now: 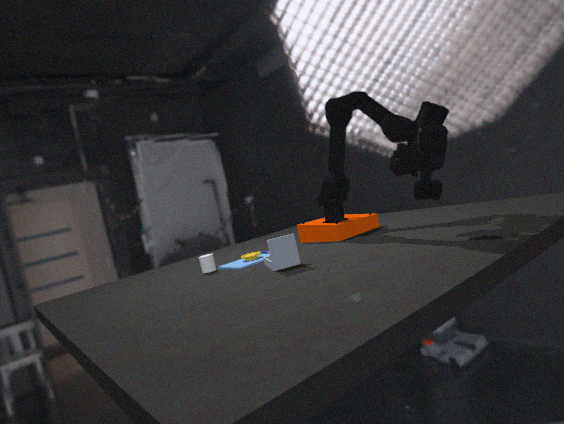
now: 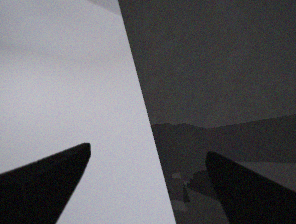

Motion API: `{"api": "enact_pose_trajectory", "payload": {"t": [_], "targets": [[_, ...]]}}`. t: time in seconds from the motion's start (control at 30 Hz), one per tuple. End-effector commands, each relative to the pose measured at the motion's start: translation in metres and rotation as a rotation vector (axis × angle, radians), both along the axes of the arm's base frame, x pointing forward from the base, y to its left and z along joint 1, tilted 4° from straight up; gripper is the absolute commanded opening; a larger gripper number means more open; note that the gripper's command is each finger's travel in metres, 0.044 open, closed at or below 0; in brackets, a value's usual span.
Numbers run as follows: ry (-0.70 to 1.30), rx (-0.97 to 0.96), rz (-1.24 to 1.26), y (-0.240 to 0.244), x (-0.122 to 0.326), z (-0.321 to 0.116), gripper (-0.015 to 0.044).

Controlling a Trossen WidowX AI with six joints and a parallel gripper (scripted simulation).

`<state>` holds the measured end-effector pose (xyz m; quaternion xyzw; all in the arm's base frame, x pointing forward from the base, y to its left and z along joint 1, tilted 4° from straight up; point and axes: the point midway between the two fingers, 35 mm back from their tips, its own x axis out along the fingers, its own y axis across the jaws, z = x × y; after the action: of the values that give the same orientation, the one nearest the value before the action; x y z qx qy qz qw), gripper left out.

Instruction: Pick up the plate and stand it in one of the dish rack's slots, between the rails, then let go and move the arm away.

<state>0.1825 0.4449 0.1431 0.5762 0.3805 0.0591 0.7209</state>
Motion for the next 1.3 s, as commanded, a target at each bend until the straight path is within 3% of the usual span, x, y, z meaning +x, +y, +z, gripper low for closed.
{"api": "enact_pose_trajectory", "payload": {"t": [0.0, 0.33, 0.77, 1.27], "targets": [[-0.024, -0.123, -0.006, -0.019, 0.037, -0.003, 0.0400], [-0.017, -0.386, -0.038, -0.094, 0.126, -0.006, 0.0400], [0.057, -0.737, 0.012, -0.211, 0.198, -0.011, 0.0400], [0.327, -1.030, 0.229, -0.395, 0.221, -0.015, 0.0400]]}}
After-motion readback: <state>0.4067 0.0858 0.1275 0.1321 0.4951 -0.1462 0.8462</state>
